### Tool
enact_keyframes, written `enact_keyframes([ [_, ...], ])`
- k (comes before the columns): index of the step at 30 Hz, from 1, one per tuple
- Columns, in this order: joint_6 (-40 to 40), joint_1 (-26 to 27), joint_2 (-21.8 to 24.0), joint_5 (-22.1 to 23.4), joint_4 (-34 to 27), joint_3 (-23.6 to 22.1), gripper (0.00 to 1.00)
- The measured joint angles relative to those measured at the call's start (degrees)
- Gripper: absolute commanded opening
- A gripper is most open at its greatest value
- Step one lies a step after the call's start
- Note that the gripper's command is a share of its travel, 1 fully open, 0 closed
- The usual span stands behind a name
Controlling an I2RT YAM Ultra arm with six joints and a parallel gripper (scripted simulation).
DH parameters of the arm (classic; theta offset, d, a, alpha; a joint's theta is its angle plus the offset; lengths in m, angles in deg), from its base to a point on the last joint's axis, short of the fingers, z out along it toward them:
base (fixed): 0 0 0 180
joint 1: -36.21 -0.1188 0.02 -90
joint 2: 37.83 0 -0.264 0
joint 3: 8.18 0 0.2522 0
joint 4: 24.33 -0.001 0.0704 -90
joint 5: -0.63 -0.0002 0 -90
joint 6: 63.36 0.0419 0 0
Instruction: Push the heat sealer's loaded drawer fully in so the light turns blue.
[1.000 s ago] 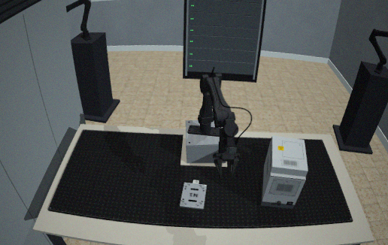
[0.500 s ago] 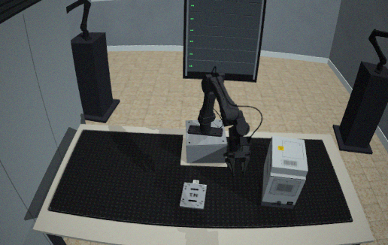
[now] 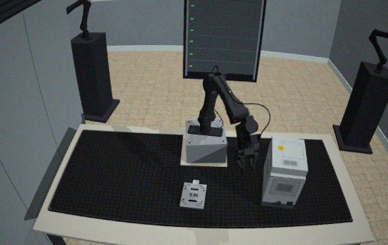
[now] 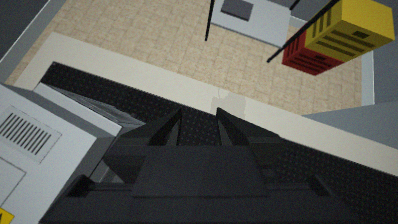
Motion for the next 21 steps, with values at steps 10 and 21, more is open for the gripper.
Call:
enact_keyframes([
  [10,1.44,-3.72,0.39,-1.29,-0.79,-1.07,0.45],
  [21,0.70,-6.91,0.83,-0.02,-3.10,-0.90,0.45],
])
